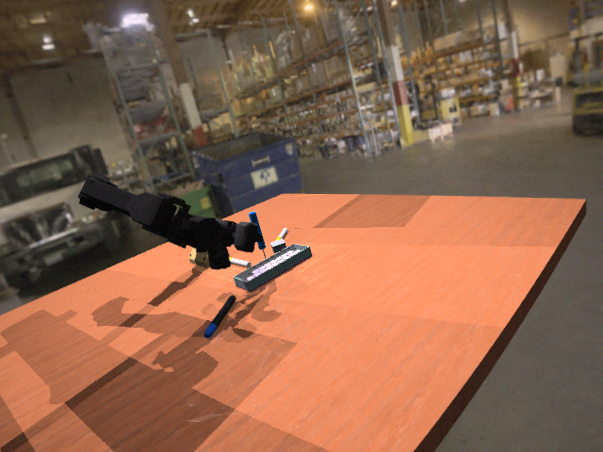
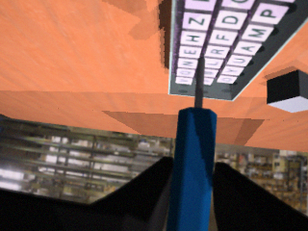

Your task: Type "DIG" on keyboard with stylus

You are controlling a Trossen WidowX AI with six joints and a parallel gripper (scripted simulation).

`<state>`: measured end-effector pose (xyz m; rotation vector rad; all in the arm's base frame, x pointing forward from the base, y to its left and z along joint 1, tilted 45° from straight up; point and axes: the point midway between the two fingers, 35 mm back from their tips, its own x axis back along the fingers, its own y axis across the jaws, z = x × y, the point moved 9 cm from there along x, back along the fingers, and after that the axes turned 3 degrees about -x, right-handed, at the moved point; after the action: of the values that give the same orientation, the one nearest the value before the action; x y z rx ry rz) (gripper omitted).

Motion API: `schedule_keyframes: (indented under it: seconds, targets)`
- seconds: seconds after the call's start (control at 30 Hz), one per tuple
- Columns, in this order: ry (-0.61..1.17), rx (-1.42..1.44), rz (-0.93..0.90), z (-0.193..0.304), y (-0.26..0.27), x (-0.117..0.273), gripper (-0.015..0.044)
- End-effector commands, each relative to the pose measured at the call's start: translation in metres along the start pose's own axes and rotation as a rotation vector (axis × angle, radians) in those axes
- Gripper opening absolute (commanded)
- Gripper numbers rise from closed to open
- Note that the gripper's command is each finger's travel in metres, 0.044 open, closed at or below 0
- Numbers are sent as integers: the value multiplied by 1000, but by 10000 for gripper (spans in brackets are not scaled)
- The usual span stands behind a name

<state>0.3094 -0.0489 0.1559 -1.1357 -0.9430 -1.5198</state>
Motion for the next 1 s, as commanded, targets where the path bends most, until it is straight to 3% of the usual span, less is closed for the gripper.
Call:
schedule_keyframes:
  seconds: [0.0,0.07,0.17,0.97]
  targets:
    - [0,0,1,0,0,0,78]
    - [0,0,1,0,0,0,64]
    - [0,-1,0,0,-4,1,0]
    - [2,-5,-5,-18,-19,-4,0]
